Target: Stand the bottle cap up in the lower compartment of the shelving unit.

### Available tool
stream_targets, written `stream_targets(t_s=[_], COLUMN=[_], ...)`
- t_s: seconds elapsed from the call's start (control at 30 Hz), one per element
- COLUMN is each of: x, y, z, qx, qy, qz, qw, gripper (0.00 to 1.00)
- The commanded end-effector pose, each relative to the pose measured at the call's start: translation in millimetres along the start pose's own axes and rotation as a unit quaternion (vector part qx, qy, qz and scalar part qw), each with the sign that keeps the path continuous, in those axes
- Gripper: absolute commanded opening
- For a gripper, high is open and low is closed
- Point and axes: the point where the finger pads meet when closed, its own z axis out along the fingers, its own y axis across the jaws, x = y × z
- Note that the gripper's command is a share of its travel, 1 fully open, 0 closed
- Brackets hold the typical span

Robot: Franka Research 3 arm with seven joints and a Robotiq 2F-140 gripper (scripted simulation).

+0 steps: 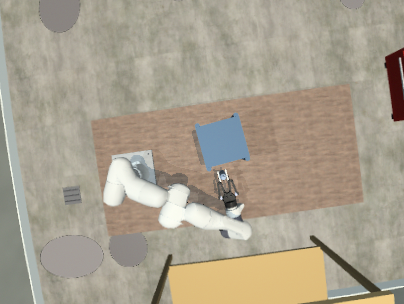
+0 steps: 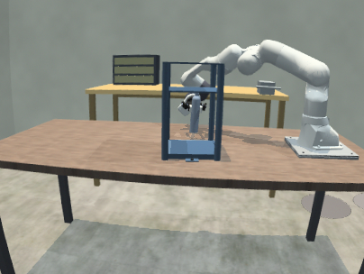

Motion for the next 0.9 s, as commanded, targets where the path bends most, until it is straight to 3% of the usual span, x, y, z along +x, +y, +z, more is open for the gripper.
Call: stream_targets(t_s=[0.0, 0.4, 0.87], x=[-1.2, -0.3, -0.1], y=[-9.4, -27.0, -31.2], z=[-1.5, -1.6, -1.6], qx=[0.002, 0.002, 0.002], qy=[-0.003, -0.003, -0.003], qz=[0.024, 0.024, 0.024], qw=[1.0, 1.0, 1.0], gripper=[0.0, 0.0, 0.0])
